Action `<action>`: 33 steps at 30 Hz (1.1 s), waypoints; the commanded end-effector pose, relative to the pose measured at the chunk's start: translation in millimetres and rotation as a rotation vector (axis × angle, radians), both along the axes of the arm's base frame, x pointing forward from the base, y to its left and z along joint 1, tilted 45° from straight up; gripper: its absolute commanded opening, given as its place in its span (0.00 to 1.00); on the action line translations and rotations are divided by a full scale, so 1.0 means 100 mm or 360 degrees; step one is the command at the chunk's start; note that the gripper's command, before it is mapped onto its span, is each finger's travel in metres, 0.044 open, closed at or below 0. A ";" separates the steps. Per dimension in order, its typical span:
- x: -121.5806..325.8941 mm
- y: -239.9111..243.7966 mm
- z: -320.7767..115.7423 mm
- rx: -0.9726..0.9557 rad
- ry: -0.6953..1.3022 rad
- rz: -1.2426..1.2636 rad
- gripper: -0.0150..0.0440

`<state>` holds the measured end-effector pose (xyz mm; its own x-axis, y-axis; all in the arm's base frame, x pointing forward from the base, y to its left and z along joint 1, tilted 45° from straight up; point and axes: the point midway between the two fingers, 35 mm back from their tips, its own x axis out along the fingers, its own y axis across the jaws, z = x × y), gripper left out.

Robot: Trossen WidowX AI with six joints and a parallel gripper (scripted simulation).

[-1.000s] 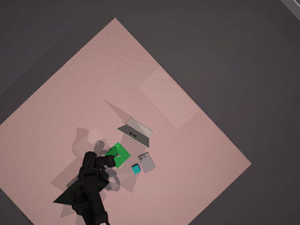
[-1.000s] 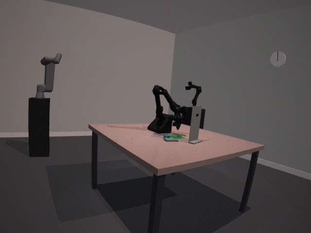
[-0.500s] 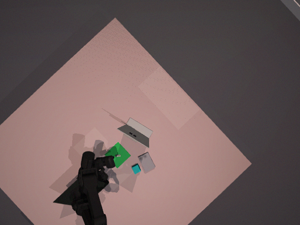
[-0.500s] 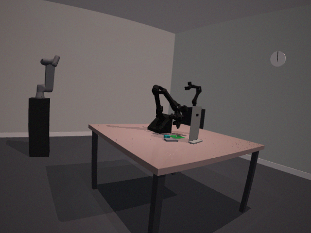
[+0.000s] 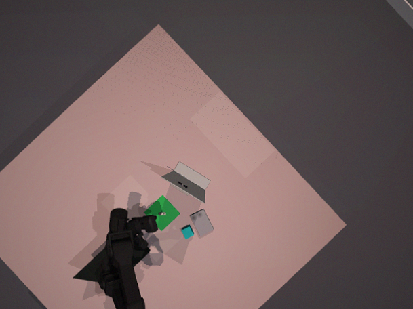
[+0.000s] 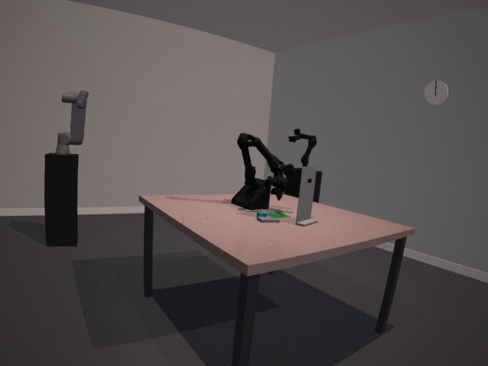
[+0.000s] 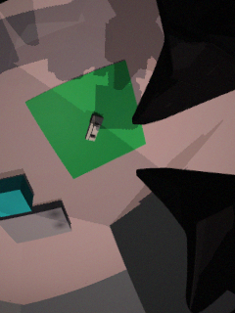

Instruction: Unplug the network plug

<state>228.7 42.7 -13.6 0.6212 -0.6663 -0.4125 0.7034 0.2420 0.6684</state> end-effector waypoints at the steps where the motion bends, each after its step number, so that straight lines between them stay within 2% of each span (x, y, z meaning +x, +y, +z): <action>1: 0.01 0.04 0.05 0.0015 -0.0025 0.0000 0.52; 33: -0.05 0.22 0.29 -0.0001 -0.0020 0.0004 0.52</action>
<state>222.1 57.1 11.8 0.6251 -0.6716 -0.3977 0.6986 0.2541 0.6689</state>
